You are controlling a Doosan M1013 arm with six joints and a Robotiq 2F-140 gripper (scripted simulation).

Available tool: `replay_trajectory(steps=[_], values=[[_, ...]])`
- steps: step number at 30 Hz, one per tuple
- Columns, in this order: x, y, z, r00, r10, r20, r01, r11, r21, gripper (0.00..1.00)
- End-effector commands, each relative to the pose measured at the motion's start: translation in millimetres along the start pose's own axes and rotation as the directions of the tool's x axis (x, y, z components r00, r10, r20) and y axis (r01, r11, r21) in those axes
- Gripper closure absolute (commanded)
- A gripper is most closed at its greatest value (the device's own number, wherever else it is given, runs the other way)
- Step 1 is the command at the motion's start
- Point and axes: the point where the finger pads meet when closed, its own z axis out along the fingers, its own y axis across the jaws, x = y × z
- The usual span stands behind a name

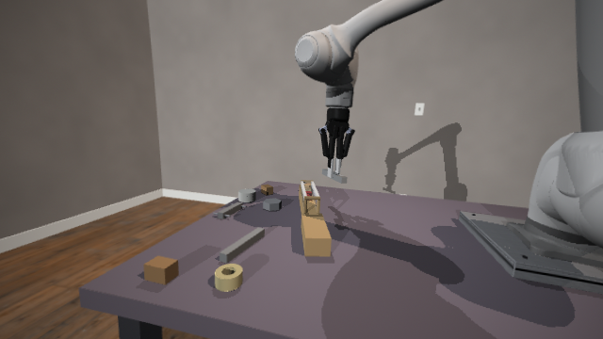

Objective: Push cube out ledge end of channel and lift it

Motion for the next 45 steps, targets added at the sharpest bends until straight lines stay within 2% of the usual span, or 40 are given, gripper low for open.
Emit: replay_trajectory(steps=[1,3,5,6,12,15,20,28,37,45], values=[[-51.3,-47.6,0.7,0.987,0.161,-0.011,-0.161,0.987,-0.009,1.0],[-76.2,-64.4,1.2,0.975,0.223,-0.011,-0.223,0.975,-0.009,1.0],[-76.2,-64.4,1.2,0.975,0.223,-0.011,-0.223,0.975,-0.009,1.0],[-111.1,-89.4,2.0,0.969,0.246,-0.012,-0.247,0.969,-0.009,1.0],[-179.5,-134.1,3.5,0.958,0.287,-0.012,-0.288,0.958,-0.008,1.0],[-210.5,-157.5,14.9,0.958,0.287,-0.012,-0.288,0.958,-0.009,1.0],[-210.2,-157.2,43.6,0.958,0.287,-0.012,-0.288,0.958,-0.009,1.0],[-210.2,-157.2,47.1,0.958,0.287,-0.012,-0.288,0.958,-0.009,1.0],[-210.0,-156.9,65.9,0.958,0.287,-0.012,-0.288,0.958,-0.009,1.0],[-210.0,-156.9,70.4,0.958,0.287,-0.012,-0.288,0.958,-0.009,1.0]])
